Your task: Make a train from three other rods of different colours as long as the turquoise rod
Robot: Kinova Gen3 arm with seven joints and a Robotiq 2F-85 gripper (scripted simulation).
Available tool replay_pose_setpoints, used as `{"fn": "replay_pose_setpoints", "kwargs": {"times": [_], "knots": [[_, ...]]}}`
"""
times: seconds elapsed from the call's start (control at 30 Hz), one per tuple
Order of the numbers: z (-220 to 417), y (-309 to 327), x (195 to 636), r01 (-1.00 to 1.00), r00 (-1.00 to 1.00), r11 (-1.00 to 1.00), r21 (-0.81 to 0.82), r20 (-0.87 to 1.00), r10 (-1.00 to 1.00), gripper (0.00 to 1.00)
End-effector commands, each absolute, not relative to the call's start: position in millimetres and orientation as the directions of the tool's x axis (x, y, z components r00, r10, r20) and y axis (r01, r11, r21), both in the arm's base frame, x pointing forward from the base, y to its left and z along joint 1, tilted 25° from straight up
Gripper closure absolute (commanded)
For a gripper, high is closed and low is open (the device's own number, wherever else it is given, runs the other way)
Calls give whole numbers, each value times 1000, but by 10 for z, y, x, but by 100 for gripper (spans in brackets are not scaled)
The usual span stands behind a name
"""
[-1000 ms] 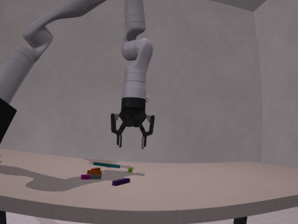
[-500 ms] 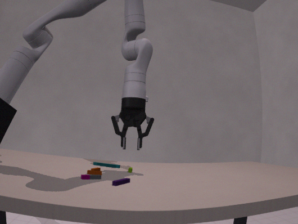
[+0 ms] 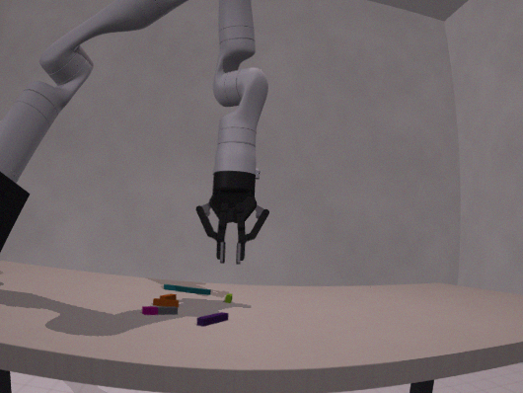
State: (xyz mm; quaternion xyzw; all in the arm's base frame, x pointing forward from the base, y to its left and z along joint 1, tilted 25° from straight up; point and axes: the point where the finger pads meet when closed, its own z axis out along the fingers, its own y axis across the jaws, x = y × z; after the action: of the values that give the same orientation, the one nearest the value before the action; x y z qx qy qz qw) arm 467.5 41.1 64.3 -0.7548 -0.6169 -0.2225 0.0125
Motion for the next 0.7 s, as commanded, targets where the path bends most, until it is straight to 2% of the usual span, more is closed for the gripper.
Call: {"fn": "replay_pose_setpoints", "kwargs": {"times": [0.0,0.67], "knots": [[651,412,4700,937,129,-228,264,346,929,76],[478,467,4769,937,129,-228,265,346,929,76]]}}
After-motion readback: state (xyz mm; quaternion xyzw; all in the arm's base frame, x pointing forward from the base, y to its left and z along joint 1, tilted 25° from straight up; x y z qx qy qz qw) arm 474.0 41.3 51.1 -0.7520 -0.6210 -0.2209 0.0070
